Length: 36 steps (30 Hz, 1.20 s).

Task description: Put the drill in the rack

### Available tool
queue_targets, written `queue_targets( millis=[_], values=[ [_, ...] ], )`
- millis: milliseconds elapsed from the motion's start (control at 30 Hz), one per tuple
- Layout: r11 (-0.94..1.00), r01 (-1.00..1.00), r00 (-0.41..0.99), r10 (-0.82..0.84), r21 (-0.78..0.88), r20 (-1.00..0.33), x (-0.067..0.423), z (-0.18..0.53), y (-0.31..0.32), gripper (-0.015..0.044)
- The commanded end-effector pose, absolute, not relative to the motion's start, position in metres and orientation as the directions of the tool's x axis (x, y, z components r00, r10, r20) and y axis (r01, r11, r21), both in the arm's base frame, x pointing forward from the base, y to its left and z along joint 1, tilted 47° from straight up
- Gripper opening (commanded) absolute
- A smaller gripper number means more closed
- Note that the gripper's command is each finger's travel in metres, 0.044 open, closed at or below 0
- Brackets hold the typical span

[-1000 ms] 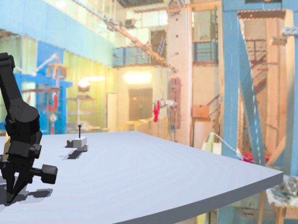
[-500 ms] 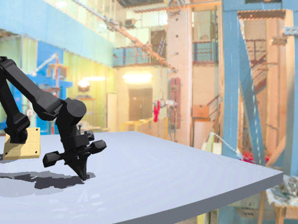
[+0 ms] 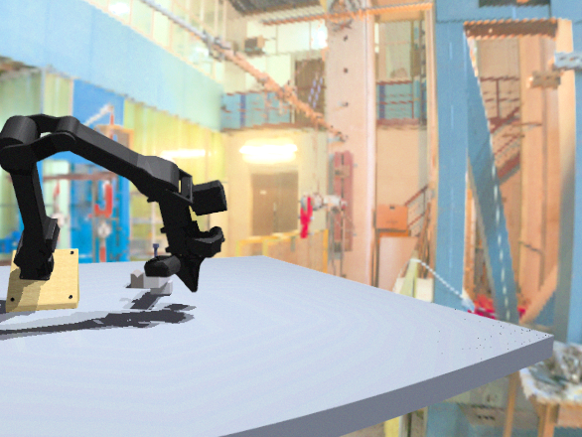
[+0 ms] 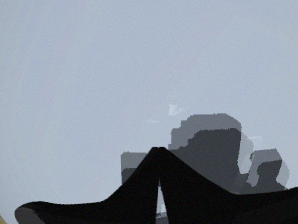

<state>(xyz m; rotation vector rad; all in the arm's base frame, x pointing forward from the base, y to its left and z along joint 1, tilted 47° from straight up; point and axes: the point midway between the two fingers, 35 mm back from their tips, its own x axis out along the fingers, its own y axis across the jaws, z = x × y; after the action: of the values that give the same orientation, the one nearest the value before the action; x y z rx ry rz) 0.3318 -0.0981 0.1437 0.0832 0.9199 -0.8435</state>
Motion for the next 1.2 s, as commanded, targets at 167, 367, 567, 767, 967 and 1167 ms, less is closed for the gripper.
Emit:
queue_targets(
  millis=[167,367,567,767,967,1167],
  values=[
    [0.754,0.369,0.137,-0.622,-0.543,-0.771,0.296,0.109,0.014,0.0000],
    [0.687,0.217,0.082,-0.720,-0.693,-0.689,0.263,0.112,0.062,0.0000],
    [0.697,0.212,0.085,-0.711,-0.684,-0.698,0.262,0.109,0.062,0.0000],
    [0.687,0.212,0.083,-0.721,-0.695,-0.688,0.259,0.105,0.057,0.0000],
    [0.685,0.212,0.082,-0.723,-0.697,-0.686,0.257,0.102,0.054,0.0000],
    [0.684,0.213,0.082,-0.724,-0.698,-0.685,0.259,0.099,0.052,0.0000]
  ],
)
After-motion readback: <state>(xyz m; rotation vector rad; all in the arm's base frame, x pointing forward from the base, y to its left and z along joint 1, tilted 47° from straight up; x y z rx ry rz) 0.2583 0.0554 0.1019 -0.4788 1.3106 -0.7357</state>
